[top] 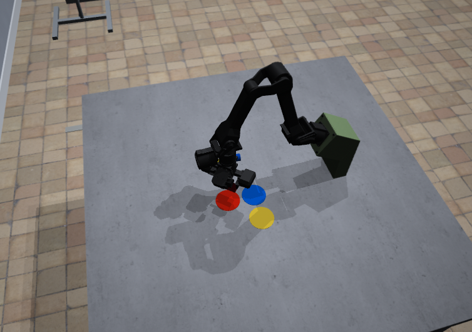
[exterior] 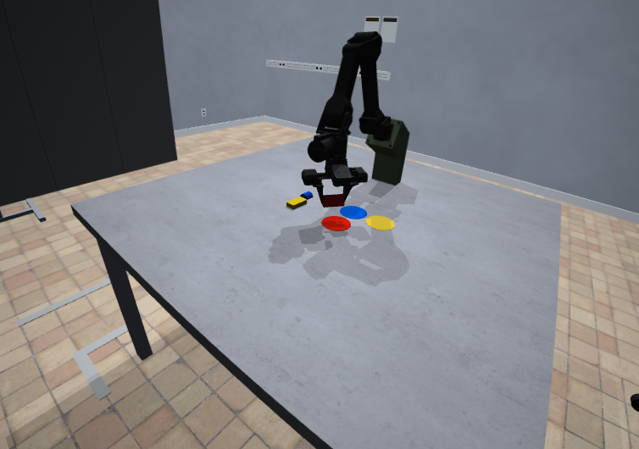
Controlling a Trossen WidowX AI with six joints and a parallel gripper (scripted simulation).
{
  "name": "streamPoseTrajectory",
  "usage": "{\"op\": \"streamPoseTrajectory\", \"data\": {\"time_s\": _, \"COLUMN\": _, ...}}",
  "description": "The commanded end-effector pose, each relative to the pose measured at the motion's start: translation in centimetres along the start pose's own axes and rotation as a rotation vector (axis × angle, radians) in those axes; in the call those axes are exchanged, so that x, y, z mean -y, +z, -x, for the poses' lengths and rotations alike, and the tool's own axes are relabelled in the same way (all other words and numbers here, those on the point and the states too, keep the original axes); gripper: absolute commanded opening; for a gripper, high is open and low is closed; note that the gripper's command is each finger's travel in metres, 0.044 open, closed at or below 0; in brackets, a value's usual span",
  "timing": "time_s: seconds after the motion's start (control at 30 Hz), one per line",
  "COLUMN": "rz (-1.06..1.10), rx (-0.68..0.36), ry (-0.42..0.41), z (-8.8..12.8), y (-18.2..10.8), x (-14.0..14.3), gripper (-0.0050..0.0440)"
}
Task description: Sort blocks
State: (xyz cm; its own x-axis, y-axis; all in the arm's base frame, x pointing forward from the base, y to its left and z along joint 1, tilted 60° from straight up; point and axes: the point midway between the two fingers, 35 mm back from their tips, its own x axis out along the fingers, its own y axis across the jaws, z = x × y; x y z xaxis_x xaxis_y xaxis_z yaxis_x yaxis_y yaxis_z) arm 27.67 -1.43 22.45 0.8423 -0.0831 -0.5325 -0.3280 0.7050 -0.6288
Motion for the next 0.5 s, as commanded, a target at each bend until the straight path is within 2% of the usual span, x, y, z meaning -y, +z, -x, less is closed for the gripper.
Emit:
{"op": "streamPoseTrajectory", "data": {"time_s": 0.0, "rz": -0.008, "rx": 0.018, "ry": -0.027, "z": 0.1, "y": 1.2, "x": 0.3, "gripper": 0.027}}
{"op": "streamPoseTrajectory", "data": {"time_s": 0.47, "rz": -0.018, "rx": 0.033, "ry": -0.041, "z": -0.4, "y": 2.9, "x": -0.6, "gripper": 0.027}}
